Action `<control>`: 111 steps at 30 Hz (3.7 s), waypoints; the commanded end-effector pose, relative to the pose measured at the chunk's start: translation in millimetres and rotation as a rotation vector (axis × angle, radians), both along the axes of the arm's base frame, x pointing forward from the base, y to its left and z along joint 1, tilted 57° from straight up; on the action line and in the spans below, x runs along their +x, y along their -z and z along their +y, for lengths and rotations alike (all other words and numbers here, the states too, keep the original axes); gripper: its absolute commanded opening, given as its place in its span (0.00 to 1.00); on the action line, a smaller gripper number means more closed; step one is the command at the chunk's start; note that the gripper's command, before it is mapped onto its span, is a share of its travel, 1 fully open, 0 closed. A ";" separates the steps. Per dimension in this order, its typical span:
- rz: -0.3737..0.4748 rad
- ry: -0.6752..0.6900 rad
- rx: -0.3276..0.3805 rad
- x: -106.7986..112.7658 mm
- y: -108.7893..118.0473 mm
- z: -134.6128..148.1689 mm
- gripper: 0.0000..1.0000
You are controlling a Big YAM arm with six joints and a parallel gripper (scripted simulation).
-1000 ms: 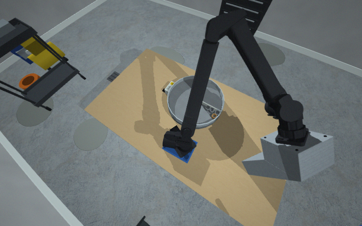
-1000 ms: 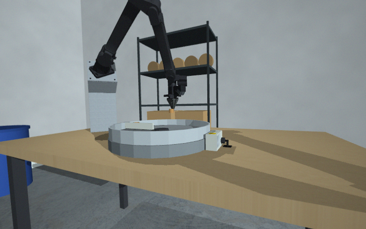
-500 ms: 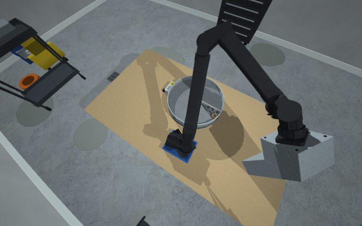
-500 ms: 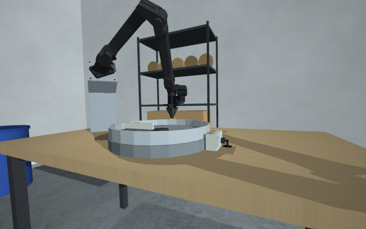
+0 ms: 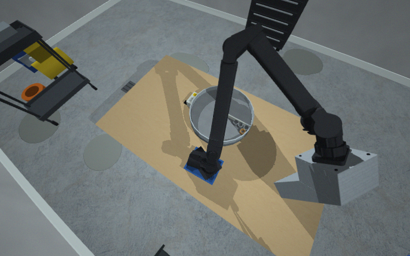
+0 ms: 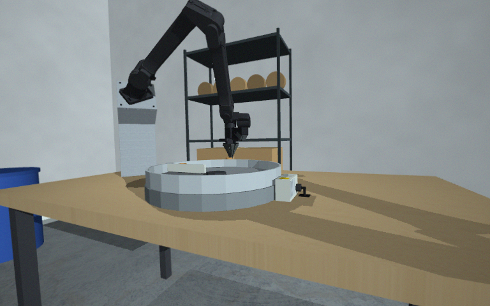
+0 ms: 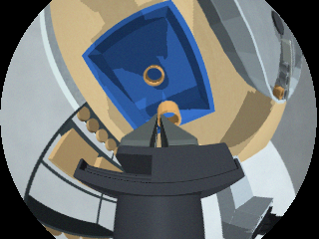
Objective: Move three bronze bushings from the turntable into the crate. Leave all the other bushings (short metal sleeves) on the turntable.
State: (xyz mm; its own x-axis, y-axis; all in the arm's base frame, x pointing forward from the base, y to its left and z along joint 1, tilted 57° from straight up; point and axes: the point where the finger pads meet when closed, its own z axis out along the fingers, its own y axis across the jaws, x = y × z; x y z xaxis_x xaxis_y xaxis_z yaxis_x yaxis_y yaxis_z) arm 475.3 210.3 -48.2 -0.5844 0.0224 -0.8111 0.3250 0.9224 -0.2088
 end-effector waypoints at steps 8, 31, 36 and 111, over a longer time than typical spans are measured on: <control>-0.020 -0.036 0.012 -1.8 -12.7 18.0 0.00; -0.010 -0.028 0.006 0.5 -14.1 13.1 0.00; -0.010 -0.028 0.006 0.3 -13.9 12.9 0.00; -0.008 -0.009 0.004 4.7 -15.1 2.0 0.00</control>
State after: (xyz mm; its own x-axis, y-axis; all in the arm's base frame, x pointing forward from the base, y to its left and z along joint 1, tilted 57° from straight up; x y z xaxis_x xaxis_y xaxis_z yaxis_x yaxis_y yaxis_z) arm 476.5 211.5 -47.5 -0.5872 0.0160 -0.8093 0.3198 0.9230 -0.2138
